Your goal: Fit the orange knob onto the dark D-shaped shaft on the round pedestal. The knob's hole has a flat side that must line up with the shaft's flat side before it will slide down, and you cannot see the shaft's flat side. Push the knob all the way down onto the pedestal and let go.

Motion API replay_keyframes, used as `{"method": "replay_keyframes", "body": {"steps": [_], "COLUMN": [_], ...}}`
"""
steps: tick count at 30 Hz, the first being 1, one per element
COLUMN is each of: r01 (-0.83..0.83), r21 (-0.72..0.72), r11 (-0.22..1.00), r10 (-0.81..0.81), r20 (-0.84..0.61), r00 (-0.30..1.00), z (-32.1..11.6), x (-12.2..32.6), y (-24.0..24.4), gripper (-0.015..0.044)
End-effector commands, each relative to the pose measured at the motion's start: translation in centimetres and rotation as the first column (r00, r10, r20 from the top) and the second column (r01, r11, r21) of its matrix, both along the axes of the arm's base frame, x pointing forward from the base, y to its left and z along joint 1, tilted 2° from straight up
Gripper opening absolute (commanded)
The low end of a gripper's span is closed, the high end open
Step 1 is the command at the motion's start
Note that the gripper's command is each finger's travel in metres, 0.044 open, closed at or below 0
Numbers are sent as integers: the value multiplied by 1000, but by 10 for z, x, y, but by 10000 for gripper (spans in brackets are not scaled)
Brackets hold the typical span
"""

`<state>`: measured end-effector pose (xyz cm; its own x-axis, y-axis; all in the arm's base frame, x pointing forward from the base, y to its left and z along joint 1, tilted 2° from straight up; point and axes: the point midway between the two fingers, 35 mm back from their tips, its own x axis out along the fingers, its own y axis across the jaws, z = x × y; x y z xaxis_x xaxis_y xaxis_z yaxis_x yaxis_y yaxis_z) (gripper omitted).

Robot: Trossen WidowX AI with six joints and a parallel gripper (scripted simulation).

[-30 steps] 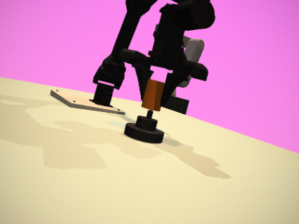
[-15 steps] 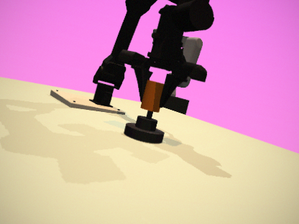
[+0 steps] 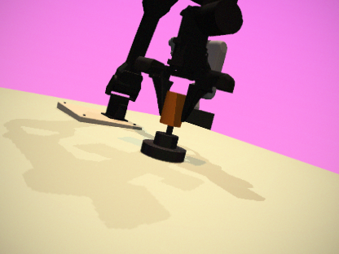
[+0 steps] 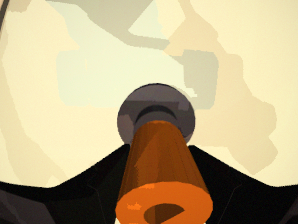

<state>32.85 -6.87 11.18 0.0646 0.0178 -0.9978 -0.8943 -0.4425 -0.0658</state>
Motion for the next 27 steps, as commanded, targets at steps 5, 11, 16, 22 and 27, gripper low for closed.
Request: {"method": "replay_keyframes", "body": {"steps": [5,11,16,22,27], "r01": [-3,-170,-211,-211,-211], "r21": [4,-7,-10,-10,-9], "r11": [1000,985,978,978,978], "r10": [3,171,211,211,211], "r20": [0,3,3,3,3], "r00": [1000,985,978,978,978], "z": [5,4,2,0,1], "x": [2,2,1,0,-2], "y": [0,0,0,0,0], "gripper": [0,0,0,0,0]}}
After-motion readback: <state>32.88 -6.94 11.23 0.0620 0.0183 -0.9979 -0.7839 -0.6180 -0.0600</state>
